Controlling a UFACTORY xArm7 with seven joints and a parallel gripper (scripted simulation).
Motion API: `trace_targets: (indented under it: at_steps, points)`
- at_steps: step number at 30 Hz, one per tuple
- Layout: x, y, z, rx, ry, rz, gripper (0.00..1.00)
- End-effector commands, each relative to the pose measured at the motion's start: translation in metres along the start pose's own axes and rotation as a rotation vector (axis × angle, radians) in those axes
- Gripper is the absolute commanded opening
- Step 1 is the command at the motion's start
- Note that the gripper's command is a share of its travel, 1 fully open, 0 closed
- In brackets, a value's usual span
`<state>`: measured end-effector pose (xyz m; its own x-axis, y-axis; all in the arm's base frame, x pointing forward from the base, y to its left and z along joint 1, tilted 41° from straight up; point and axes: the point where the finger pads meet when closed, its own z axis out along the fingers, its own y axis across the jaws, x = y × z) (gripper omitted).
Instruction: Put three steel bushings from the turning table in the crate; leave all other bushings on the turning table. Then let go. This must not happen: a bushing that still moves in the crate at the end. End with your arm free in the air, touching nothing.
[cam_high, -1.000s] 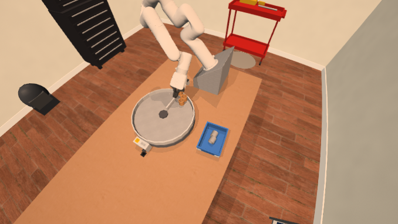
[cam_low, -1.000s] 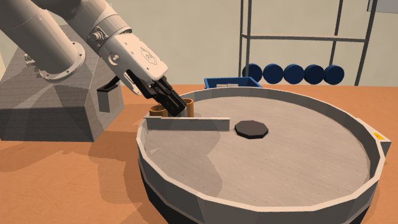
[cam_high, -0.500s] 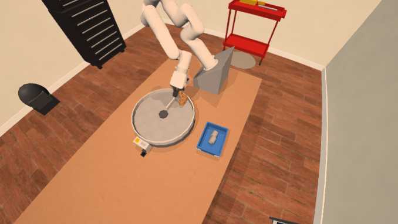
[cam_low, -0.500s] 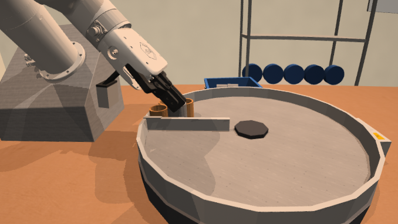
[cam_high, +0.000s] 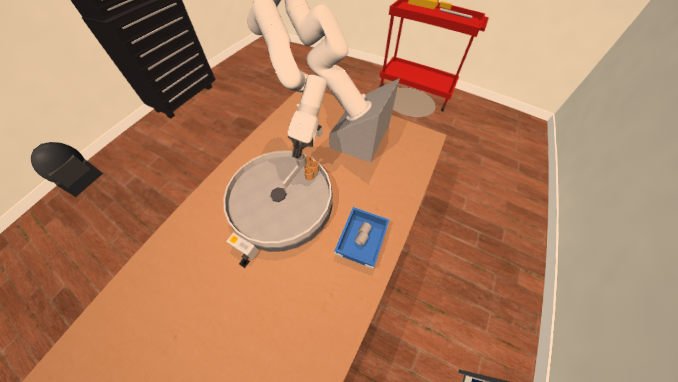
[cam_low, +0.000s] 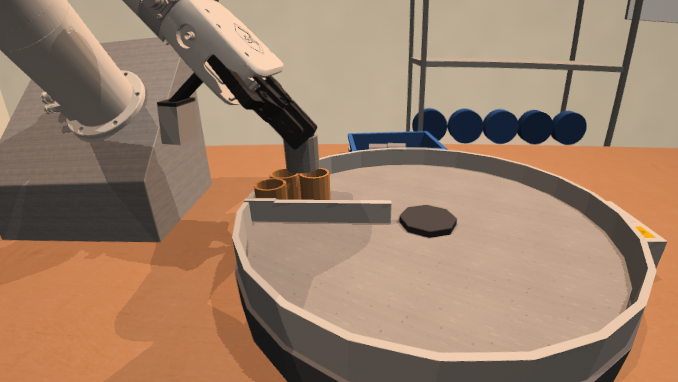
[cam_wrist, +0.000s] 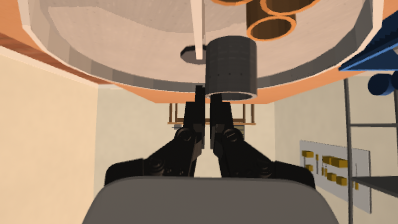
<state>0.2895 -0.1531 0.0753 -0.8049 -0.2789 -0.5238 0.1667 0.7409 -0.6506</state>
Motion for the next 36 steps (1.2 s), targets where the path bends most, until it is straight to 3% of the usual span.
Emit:
trace_targets:
  at_steps: [1, 23, 36]
  points:
    - [-0.006, -0.002, -0.01, 0.004, 0.012, -0.003, 0.0]
    - [-0.007, 0.001, -0.009, 0.004, 0.012, -0.003, 0.0]
    - [-0.021, 0.035, 0.003, 0.004, 0.012, -0.003, 0.0]
